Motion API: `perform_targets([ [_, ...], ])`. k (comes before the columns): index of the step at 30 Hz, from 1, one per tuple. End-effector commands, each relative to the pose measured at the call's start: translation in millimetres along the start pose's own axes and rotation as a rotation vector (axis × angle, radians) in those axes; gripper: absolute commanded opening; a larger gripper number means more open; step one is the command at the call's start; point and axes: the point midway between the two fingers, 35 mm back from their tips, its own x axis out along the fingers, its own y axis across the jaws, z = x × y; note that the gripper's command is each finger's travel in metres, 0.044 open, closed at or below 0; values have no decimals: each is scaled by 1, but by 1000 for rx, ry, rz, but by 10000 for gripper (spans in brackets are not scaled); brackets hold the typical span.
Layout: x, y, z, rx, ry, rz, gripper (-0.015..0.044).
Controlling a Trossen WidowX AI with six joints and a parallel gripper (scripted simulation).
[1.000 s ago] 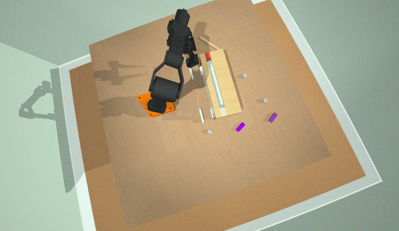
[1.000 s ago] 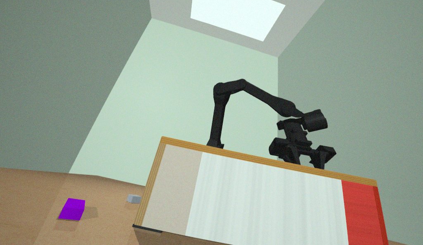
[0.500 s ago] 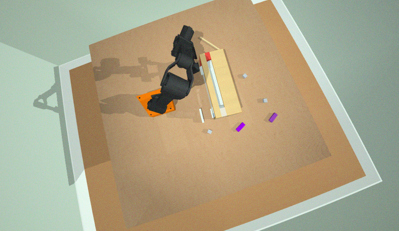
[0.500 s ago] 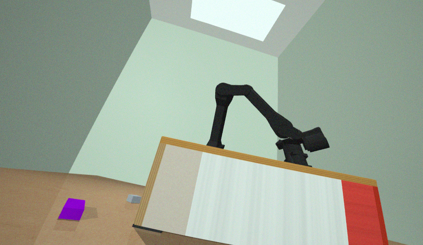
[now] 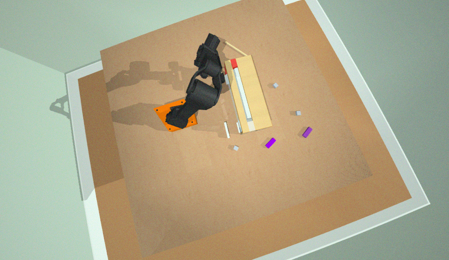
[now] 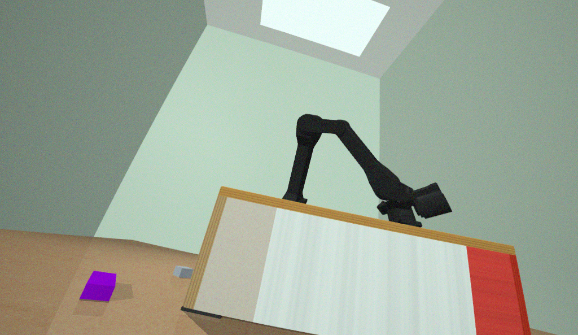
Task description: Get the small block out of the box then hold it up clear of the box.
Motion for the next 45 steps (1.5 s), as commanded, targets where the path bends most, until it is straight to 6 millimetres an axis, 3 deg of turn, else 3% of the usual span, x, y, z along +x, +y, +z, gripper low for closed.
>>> perform_targets([
  [1,7,0,4,-9,0,5,285],
  [19,30,2,16,-9,1,8,285],
  [27,30,2,16,-9,1,8,75],
  [31,29,2,15,-9,1,8,29],
  [33,24,1,12,-8,1,7,0],
  [45,-28,0,-10,-2,-1,4,0],
])
